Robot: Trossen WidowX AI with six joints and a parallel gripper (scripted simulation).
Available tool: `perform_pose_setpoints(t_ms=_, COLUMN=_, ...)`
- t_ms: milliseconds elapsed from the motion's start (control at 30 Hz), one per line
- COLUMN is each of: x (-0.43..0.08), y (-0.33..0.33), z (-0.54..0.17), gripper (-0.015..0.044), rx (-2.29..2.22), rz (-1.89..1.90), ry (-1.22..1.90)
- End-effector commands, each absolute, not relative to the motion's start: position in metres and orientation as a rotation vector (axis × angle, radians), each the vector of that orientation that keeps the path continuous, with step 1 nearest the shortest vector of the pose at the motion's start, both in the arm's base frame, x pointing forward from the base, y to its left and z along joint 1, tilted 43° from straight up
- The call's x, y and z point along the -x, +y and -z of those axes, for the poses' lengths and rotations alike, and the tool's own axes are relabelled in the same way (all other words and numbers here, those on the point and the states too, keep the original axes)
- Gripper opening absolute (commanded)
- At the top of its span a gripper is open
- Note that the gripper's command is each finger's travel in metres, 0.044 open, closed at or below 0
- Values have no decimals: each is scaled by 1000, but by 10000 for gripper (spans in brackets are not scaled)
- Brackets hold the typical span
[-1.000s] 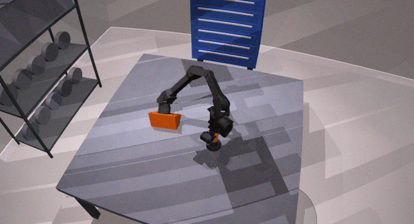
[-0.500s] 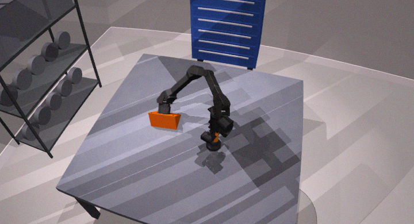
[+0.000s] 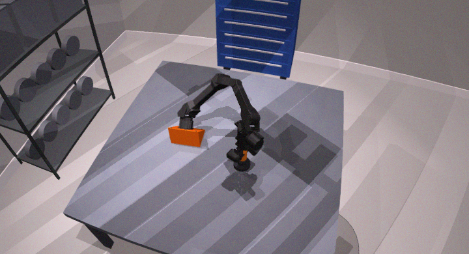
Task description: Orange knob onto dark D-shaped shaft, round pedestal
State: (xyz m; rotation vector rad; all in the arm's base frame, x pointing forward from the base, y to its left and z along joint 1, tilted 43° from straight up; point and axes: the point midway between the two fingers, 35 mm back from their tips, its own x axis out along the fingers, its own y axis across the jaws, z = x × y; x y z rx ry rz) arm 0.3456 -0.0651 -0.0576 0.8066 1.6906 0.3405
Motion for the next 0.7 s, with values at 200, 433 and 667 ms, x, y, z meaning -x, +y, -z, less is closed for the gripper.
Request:
perform_pose_setpoints(t_ms=200, x=-341, y=-63, z=58, gripper=0, rx=-808, rz=-337, ry=1692)
perform_pose_setpoints(t_ms=433, x=-341, y=-63, z=59, gripper=0, rx=-808, rz=-337, ry=1692)
perform_pose_setpoints(t_ms=667, x=-341, y=-62, z=60, gripper=0, rx=-808, rz=-337, ry=1692)
